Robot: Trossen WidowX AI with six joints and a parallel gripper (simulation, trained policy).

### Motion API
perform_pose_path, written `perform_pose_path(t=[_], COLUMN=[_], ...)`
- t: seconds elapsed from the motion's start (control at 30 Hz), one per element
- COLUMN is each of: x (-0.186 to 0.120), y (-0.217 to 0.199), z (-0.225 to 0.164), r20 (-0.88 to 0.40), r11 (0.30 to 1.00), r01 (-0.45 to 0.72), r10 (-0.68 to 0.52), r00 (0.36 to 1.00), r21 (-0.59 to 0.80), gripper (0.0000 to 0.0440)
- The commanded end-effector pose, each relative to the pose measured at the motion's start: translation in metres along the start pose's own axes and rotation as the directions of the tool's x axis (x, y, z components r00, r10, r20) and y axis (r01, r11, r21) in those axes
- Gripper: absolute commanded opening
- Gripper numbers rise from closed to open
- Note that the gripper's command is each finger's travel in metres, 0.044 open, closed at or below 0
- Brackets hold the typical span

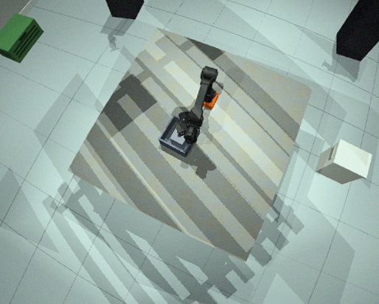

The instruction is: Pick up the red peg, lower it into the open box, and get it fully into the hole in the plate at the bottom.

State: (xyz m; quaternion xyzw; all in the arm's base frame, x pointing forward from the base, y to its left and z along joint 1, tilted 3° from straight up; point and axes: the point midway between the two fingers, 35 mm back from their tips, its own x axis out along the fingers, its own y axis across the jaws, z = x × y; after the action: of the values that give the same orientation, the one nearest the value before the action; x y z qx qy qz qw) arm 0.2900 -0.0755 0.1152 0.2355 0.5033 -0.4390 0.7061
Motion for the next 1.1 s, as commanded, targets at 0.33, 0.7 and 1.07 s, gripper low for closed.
perform_pose_path(t=[0.33, 0.7, 1.07], x=[0.04, 0.065, 0.054], y=[0.007, 0.01, 0.036], z=[0.018, 0.019, 0.048], r20=[-0.069, -0.138, -0.155], r11=[0.994, 0.981, 0.968], r01=[-0.057, -0.085, -0.17], r10=[0.05, 0.061, 0.142], r00=[0.996, 0.989, 0.978], r21=[-0.094, -0.177, -0.187], gripper=[0.0003, 0.0179, 0.044])
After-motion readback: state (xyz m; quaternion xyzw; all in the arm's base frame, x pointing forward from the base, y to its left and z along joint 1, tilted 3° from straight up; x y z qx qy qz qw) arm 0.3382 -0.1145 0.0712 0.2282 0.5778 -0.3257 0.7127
